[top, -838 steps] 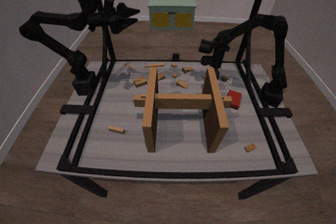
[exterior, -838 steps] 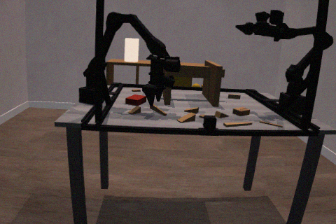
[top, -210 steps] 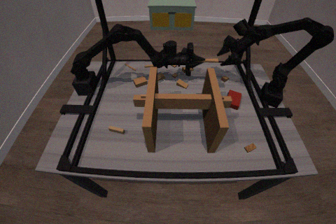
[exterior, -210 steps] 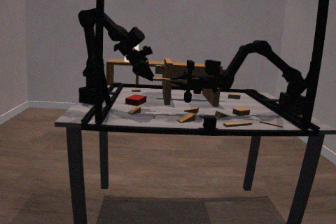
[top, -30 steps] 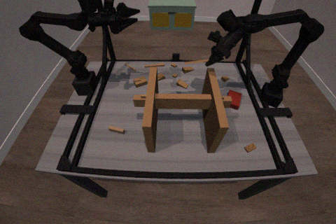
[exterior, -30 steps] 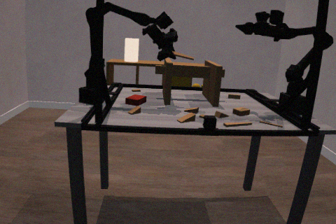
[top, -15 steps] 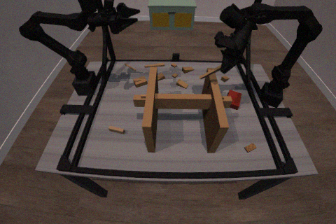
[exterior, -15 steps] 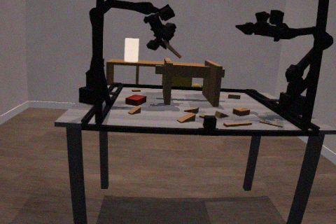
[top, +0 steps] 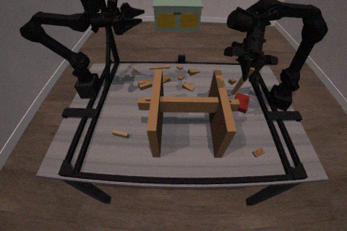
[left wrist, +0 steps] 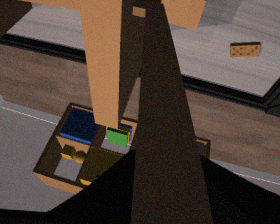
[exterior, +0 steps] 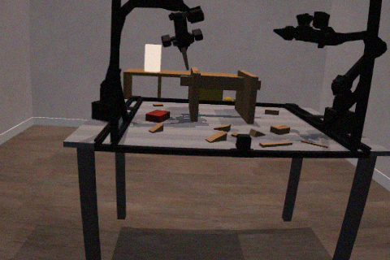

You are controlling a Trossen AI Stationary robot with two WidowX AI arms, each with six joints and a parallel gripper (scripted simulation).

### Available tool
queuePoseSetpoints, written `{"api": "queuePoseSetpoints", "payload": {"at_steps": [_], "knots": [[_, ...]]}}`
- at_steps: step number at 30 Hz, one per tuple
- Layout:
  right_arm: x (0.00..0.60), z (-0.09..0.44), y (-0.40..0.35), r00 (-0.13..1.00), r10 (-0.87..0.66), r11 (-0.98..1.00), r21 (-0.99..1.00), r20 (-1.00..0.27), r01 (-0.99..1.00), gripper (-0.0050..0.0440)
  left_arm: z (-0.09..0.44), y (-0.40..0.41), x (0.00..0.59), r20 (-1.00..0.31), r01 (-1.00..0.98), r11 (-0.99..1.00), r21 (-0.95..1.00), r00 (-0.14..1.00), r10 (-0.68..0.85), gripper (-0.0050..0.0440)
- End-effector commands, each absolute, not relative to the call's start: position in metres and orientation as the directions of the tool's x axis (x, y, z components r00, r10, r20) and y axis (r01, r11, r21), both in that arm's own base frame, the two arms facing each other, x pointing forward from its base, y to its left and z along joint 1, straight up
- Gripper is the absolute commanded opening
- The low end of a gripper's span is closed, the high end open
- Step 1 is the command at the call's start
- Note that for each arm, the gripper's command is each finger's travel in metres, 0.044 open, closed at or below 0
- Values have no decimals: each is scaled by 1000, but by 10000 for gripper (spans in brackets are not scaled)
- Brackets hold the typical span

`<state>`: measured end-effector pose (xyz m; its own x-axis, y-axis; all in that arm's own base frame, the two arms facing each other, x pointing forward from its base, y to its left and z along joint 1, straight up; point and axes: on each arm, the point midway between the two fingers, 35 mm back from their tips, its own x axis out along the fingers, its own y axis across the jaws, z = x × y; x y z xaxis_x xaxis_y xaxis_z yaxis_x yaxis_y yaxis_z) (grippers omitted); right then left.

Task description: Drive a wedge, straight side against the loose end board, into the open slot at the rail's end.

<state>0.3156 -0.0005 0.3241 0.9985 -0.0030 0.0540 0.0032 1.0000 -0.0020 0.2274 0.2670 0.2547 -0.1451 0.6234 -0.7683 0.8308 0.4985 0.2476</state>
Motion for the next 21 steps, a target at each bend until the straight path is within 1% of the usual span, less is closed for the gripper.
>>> {"api": "queuePoseSetpoints", "payload": {"at_steps": [1,21], "knots": [[316,323,0,999,0,1000,0,50,0,440,247,278,222,-772,903,428,50,-237,590,0],[316,323,0,999,0,1000,0,50,0,440,247,276,222,-773,901,430,54,-235,589,0]]}}
